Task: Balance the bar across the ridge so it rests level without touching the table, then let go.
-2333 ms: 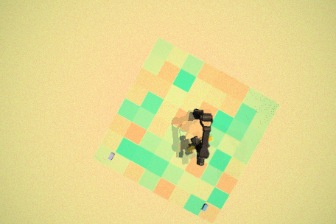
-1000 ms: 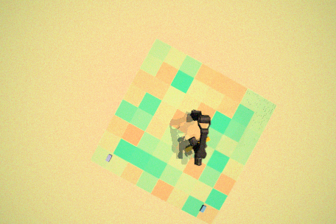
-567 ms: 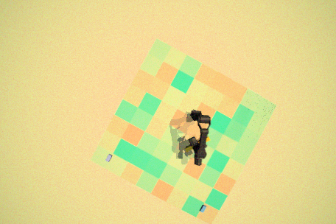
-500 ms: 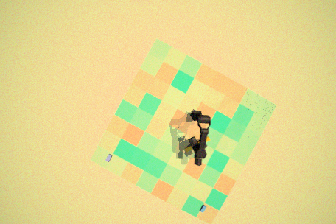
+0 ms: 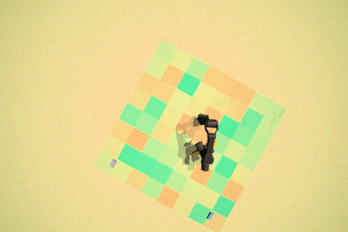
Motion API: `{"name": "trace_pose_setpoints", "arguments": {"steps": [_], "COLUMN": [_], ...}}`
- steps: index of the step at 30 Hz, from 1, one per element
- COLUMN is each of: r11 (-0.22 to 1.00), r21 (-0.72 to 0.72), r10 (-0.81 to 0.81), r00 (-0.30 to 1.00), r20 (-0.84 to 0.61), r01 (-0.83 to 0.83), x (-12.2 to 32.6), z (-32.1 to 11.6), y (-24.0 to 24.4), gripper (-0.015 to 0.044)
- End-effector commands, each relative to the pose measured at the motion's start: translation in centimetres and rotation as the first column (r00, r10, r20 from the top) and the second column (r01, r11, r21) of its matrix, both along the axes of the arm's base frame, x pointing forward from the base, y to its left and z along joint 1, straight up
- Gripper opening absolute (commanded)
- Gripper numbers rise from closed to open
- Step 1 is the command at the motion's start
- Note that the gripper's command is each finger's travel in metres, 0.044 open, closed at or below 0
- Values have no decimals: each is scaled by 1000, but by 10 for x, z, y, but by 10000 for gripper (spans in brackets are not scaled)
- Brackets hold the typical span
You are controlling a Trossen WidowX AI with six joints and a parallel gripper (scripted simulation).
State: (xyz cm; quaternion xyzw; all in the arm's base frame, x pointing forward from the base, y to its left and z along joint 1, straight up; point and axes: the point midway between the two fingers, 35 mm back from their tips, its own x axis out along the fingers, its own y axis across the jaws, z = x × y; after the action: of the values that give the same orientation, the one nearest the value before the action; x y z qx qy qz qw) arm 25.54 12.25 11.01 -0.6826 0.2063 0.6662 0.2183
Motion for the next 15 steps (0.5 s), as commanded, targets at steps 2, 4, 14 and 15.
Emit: {"name": "trace_pose_setpoints", "arguments": {"steps": [2, 4, 14, 15], "r11": [1000, 1000, 1000, 1000], "r21": [4, 4, 4, 4], "r10": [0, 0, 0, 0], "r00": [1000, 1000, 1000, 1000], "r20": [0, 0, 0, 0], "r01": [0, 0, 0, 0], "x": [0, 0, 0, 0], "z": [-1, -1, -2, -2], "y": [1, 1, 1, 1], "gripper": [0, 0, 0, 0]}}
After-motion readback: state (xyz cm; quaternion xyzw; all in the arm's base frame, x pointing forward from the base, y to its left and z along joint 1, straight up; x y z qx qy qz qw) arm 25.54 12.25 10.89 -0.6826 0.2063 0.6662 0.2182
